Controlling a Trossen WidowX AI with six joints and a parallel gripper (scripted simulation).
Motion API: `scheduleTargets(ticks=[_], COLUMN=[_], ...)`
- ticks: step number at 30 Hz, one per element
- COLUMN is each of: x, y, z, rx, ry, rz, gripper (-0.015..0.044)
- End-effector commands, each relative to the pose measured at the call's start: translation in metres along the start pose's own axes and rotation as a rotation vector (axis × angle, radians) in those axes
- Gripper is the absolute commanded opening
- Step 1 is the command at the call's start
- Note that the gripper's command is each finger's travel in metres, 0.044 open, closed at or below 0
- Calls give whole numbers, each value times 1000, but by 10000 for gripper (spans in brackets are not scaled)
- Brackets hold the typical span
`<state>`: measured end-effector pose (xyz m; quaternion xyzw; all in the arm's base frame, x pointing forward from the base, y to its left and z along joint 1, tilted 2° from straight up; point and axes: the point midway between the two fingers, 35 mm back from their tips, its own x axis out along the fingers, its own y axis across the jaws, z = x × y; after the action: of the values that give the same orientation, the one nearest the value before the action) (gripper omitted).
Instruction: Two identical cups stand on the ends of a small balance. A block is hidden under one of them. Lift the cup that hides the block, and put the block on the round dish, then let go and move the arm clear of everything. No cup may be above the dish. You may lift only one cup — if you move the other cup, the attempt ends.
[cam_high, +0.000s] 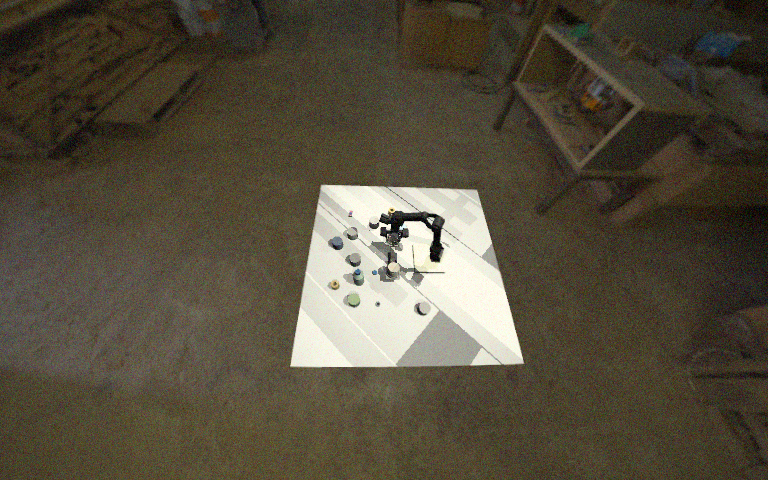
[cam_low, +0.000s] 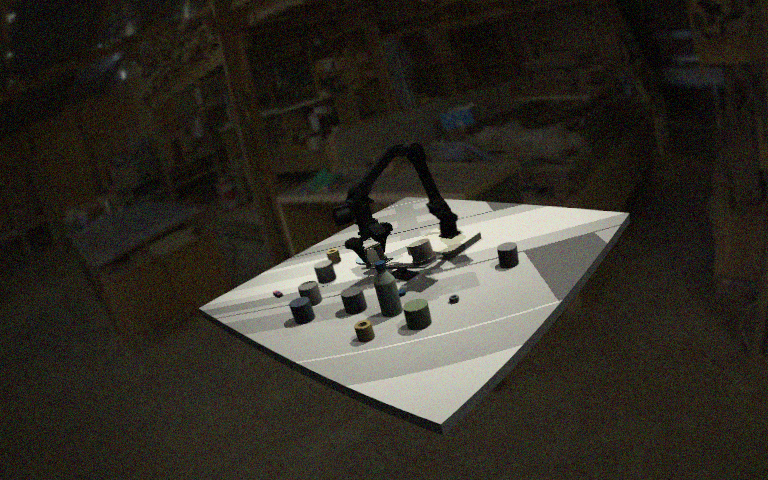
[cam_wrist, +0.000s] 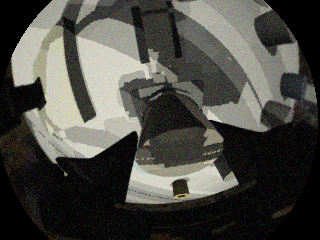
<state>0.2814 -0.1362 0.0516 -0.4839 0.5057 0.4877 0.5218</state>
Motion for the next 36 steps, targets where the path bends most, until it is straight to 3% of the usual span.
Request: scheduleTargets(ticks=[1, 10, 22, 36], x=[2, 2, -8, -26], y=[0, 0, -3, -6], z=[1, 1, -1, -2], rx=[1, 1, 1, 1], ry=[-3, -3, -3, -2], rz=[-3, -3, -3, -4], gripper=[387, 308, 0, 0])
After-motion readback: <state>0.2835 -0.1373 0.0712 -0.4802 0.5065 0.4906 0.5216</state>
